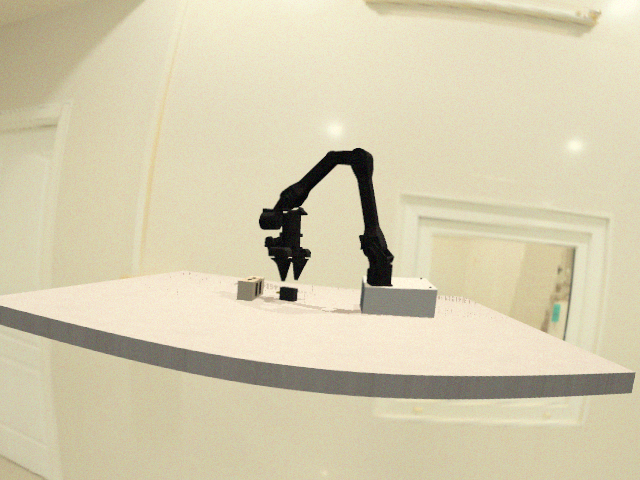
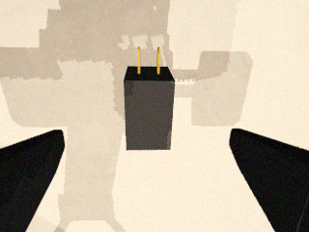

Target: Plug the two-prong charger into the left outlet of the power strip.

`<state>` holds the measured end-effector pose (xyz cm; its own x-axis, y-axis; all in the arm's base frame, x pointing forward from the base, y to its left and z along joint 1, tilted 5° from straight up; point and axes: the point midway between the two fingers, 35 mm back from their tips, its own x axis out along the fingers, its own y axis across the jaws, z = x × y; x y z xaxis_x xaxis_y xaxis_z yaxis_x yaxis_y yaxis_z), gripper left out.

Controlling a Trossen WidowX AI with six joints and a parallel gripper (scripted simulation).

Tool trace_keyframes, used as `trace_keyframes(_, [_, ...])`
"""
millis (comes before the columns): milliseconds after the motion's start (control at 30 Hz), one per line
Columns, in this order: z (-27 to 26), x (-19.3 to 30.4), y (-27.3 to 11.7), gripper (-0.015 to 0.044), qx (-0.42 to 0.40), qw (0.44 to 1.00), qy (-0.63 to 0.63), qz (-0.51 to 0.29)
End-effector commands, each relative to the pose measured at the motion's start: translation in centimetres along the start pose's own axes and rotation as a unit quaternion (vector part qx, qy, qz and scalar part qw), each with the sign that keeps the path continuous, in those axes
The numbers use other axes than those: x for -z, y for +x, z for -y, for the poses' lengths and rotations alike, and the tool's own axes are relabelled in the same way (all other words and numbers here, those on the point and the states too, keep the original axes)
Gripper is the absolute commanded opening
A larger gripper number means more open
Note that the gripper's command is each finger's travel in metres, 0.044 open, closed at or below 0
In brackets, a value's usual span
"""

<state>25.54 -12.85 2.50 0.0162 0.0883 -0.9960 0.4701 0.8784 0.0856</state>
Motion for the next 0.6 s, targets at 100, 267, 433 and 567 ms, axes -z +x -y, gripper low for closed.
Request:
trace_keyframes(100, [0.0,0.1,0.9,0.0440,0.002,1.000,0.002,-0.004])
trace_keyframes(267, [0.0,0.0,1.6,0.0440,0.002,1.000,0.002,-0.004])
trace_keyframes(433, [0.0,-0.1,2.5,0.0440,0.002,1.000,0.002,-0.004])
trace_keyframes(567, [0.0,-0.1,3.1,0.0440,0.001,1.000,0.002,-0.004])
